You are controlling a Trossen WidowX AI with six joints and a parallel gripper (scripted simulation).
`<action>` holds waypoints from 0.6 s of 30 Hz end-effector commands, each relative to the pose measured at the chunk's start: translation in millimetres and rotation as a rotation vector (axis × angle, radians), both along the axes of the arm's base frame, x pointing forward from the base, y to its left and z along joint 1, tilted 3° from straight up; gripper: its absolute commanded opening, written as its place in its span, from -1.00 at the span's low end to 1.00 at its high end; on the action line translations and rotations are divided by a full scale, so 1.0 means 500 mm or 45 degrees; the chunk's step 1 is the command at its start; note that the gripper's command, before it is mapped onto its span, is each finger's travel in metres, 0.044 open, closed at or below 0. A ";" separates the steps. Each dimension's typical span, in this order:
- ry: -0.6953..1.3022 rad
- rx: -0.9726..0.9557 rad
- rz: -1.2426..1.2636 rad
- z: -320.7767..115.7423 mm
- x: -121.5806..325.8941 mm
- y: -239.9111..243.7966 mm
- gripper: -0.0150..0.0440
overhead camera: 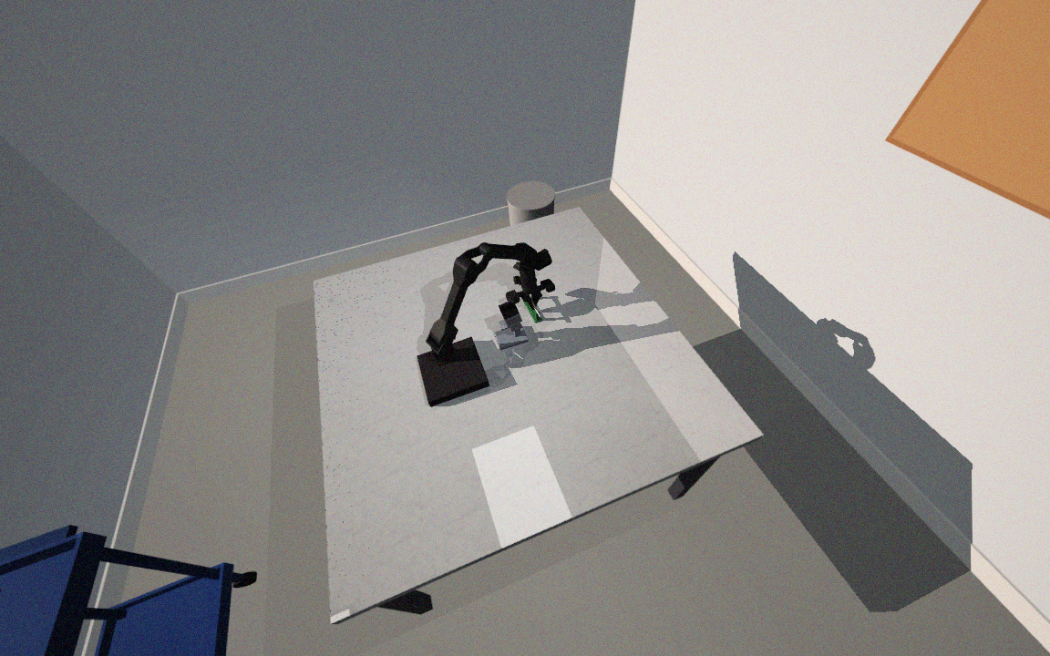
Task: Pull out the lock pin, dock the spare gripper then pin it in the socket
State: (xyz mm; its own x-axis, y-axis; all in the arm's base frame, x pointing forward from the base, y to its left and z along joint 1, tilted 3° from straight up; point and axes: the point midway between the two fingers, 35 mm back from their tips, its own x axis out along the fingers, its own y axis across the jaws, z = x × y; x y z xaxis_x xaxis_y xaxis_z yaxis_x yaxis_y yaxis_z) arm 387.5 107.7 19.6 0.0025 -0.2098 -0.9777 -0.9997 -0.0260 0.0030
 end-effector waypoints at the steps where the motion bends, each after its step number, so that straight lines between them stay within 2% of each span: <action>1: -0.001 0.005 -0.004 0.008 0.001 0.001 -0.49; 18: -0.001 0.005 -0.004 0.102 0.003 -0.003 -0.49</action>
State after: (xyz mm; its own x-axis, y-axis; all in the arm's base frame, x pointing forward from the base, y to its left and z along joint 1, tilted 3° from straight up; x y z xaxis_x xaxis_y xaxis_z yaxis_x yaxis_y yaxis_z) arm 388.9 105.8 62.8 0.0004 -0.2102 -0.9777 -0.9998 -0.0208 0.0041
